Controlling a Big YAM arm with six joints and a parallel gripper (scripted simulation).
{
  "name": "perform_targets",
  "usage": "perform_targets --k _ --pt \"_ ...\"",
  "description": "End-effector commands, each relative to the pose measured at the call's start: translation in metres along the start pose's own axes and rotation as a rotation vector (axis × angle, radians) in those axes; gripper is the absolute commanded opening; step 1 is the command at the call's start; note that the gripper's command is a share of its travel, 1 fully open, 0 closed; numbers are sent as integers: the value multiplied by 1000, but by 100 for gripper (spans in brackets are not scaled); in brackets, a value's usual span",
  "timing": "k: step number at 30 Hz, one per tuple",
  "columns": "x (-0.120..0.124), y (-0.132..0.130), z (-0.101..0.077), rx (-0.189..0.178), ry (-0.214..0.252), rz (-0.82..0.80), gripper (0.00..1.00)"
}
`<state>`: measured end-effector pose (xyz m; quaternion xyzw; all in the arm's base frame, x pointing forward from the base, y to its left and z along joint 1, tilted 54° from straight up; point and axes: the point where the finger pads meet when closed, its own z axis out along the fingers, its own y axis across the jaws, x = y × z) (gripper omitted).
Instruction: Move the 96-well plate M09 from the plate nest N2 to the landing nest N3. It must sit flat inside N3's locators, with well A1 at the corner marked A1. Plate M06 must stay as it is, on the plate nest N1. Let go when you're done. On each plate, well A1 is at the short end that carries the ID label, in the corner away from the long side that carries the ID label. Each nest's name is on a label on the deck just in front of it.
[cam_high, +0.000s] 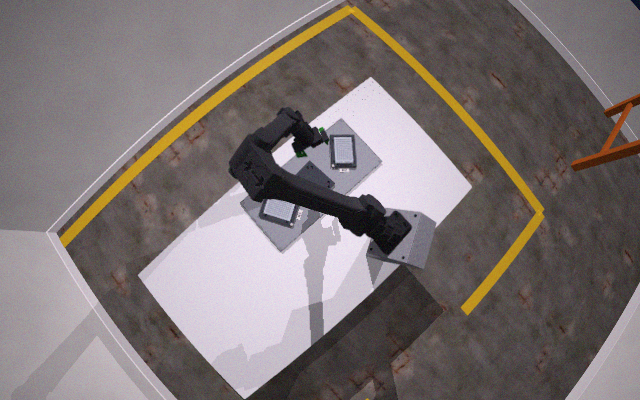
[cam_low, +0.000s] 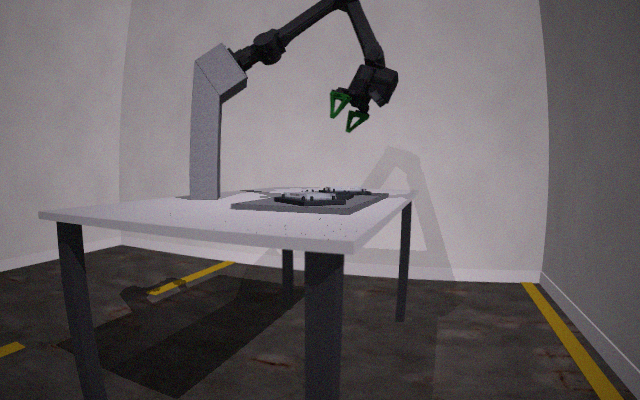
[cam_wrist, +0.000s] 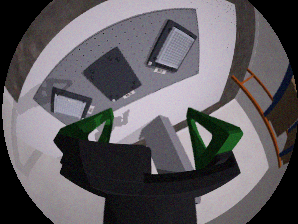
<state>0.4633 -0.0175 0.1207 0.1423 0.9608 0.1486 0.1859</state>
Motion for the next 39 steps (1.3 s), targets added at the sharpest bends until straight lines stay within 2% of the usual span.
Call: perform_targets --k 1,4,5,6,8,10,12,14,17,19,22,23,24,25,27,29,31,33,35,37,39 --pt "-8 -18 14 -7 -24 83 100" --pt "-25 -19 21 -10 -43 76 100" --pt "-16 -25 29 -28 -39 105 100" --pt "-19 -27 33 -44 -50 122 100" --pt "-29 -27 39 -48 -61 114 100" --pt "-26 -35 50 -82 -75 159 100" --pt "-26 -35 50 -82 -75 159 100" --pt "-30 -40 58 -120 -99 194 100" --pt "-42 -40 68 -126 -109 180 100" --pt "-38 -52 78 -158 -122 229 100" --pt "-49 -58 86 -160 -135 224 100" --pt "-43 -62 93 -181 -136 249 100" --pt "-44 -65 97 -196 -144 261 100" --pt "-45 -68 101 -196 -144 261 100" --pt "-46 -74 109 -234 -166 292 100" --pt "-46 -74 109 -234 -166 292 100" --pt "-46 -81 116 -273 -186 321 100" --pt "-55 -83 123 -277 -195 310 100" --pt "-47 -94 132 -311 -204 349 100" --pt "-56 -99 137 -314 -218 341 100" --pt "-45 -107 147 -349 -222 375 100"
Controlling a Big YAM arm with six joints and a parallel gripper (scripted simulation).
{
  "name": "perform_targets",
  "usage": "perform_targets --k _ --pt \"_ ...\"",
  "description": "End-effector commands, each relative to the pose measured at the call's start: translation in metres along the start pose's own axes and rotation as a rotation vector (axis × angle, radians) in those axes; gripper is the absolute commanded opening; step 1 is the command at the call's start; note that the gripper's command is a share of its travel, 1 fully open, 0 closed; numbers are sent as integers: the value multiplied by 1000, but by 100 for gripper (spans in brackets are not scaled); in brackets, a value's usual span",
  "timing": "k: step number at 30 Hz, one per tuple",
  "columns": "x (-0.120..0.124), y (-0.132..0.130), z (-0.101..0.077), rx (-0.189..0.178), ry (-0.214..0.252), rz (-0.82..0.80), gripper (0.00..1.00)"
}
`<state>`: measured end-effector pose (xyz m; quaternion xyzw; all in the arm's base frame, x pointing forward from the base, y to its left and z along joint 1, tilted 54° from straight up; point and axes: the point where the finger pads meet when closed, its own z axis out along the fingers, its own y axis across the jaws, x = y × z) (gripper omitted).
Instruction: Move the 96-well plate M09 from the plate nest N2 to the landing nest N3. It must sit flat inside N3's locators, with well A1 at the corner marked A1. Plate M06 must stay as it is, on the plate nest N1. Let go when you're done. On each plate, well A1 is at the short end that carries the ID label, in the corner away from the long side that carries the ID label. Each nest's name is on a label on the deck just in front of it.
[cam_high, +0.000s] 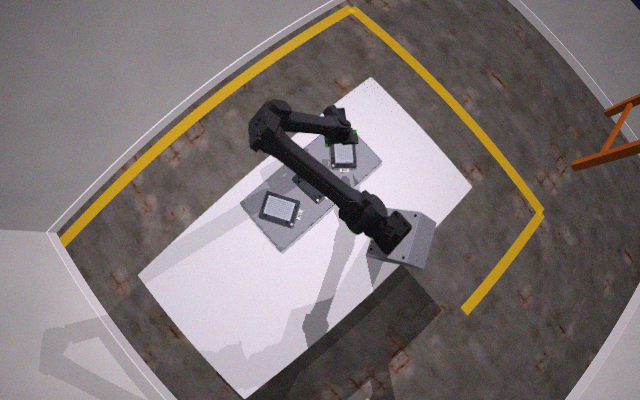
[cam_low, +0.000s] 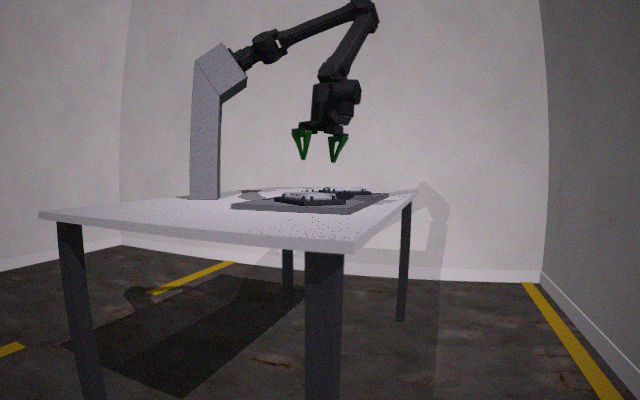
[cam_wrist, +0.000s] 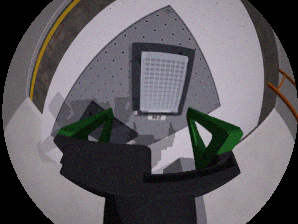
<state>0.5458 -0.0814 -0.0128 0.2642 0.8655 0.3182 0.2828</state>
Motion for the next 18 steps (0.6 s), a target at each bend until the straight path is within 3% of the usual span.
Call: perform_targets --k 1,3,7,8,9,18 --pt "-1 -28 4 -6 -25 71 100" --pt "2 -39 7 -42 -37 99 100" --pt "2 -44 9 -42 -37 99 100" --pt "-4 -14 11 -70 -41 48 100" --pt "-8 -13 12 -73 -46 43 100" --pt "-1 -30 11 -50 -35 67 100"
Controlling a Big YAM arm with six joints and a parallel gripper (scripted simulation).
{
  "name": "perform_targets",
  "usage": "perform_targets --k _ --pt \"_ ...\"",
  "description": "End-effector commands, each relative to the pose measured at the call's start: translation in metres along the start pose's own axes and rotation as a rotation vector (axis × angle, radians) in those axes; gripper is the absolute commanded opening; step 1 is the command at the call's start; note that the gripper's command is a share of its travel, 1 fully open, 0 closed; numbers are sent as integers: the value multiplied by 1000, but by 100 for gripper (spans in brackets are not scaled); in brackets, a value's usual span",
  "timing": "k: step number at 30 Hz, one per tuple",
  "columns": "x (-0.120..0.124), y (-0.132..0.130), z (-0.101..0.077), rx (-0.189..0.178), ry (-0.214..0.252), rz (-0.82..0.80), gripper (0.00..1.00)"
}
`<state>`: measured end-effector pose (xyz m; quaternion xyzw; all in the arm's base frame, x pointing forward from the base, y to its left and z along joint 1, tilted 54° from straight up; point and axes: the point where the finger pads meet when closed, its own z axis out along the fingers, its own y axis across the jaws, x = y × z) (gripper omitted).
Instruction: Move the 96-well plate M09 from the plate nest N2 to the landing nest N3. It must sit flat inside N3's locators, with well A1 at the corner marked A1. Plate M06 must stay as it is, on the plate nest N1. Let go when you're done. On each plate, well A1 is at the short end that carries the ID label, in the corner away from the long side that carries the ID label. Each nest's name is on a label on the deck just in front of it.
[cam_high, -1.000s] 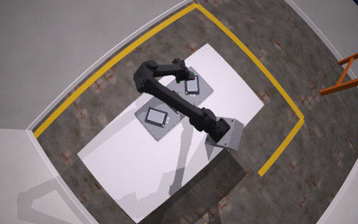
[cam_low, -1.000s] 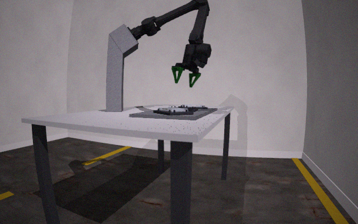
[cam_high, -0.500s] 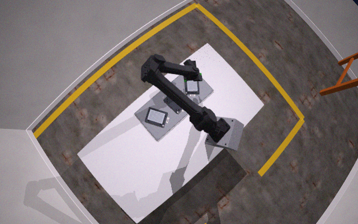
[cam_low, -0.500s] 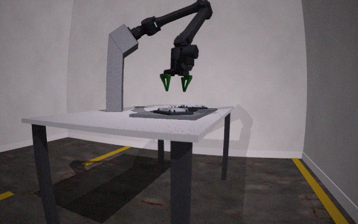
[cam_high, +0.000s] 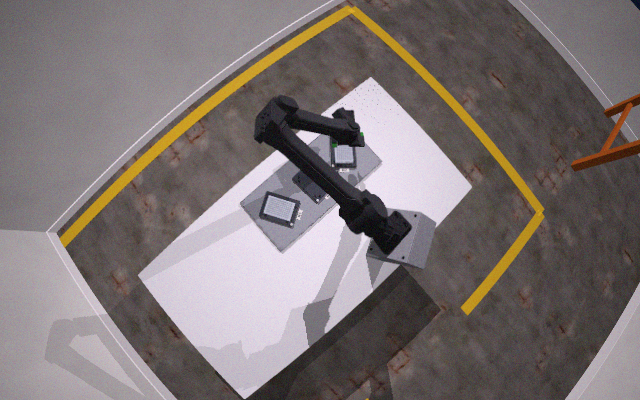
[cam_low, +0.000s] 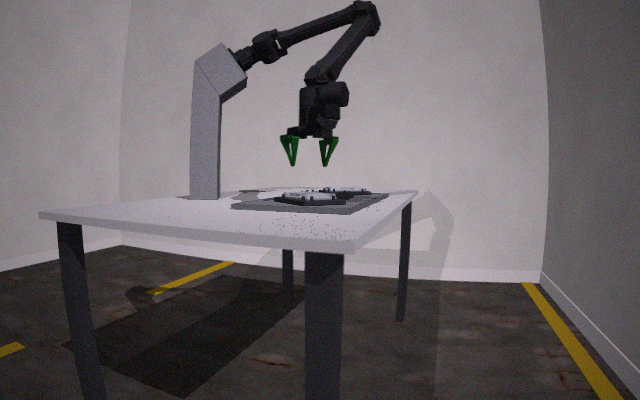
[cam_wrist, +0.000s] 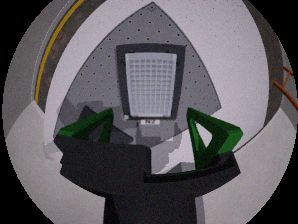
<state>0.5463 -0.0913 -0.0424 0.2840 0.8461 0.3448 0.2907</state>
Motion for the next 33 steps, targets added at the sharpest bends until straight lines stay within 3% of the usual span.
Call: perform_targets --k 1,6,8,21,24,33 --pt "-4 -2 -5 1 -13 13 100" --pt "-4 -2 -5 1 -13 13 100" --pt "0 1 9 -4 -3 10 100" --pt "0 1 30 -3 -3 10 100" --pt "-6 -6 26 2 -17 21 100" --pt "0 1 47 -3 -3 11 100"
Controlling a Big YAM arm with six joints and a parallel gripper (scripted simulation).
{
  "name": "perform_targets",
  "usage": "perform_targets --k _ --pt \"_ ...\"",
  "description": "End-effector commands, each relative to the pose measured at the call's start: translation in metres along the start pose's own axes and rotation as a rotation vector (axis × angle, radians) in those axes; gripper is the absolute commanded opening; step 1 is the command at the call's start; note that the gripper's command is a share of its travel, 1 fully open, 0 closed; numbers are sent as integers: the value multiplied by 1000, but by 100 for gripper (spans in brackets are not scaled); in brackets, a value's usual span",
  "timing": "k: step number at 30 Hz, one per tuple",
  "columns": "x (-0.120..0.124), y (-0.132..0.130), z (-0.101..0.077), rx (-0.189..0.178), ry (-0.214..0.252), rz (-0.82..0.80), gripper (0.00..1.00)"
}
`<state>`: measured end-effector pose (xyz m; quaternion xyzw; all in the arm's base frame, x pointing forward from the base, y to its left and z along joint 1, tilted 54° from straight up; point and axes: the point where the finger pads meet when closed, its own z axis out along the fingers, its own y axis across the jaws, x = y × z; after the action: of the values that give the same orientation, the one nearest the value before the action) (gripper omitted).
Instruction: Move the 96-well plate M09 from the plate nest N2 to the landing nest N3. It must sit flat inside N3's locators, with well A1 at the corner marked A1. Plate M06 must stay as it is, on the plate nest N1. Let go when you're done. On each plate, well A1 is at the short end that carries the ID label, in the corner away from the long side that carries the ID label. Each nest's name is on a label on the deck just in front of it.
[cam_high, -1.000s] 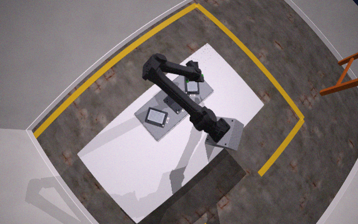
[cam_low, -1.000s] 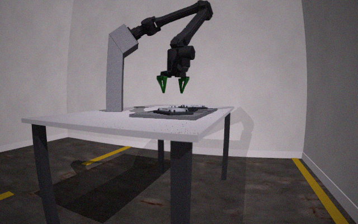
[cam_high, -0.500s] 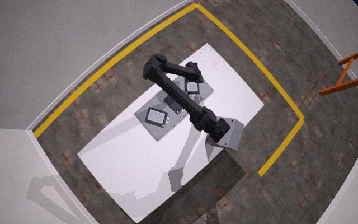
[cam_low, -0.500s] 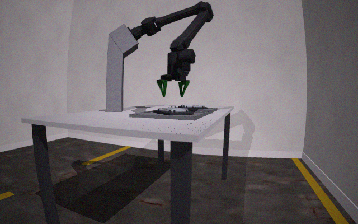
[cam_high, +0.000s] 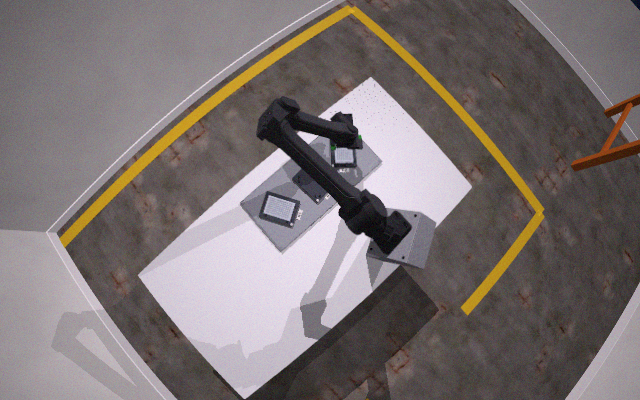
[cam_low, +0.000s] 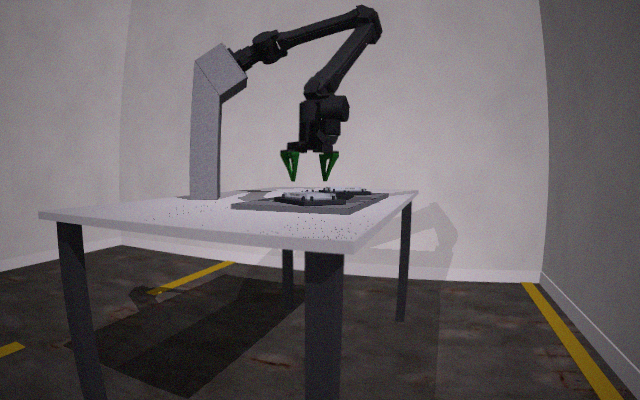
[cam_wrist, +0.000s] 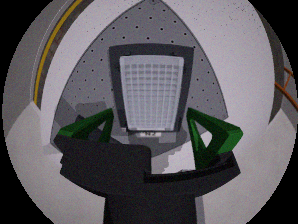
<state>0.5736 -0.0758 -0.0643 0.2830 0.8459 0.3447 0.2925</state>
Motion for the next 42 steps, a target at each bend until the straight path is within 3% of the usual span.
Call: perform_targets --k 1,8,10,21,25,27,30,31,41,42 --pt "2 0 10 -2 0 13 100" --pt "-5 -8 13 4 -16 26 100" --pt "2 0 22 -2 0 14 100" --pt "2 0 40 -2 0 14 100" --pt "-4 -7 38 3 -13 25 100" --pt "2 0 47 -2 0 14 100" --pt "3 -1 47 -1 3 17 100" --pt "-3 -4 37 4 -8 17 100" --pt "-3 -4 37 4 -8 17 100" --pt "-3 -4 37 4 -8 17 0"
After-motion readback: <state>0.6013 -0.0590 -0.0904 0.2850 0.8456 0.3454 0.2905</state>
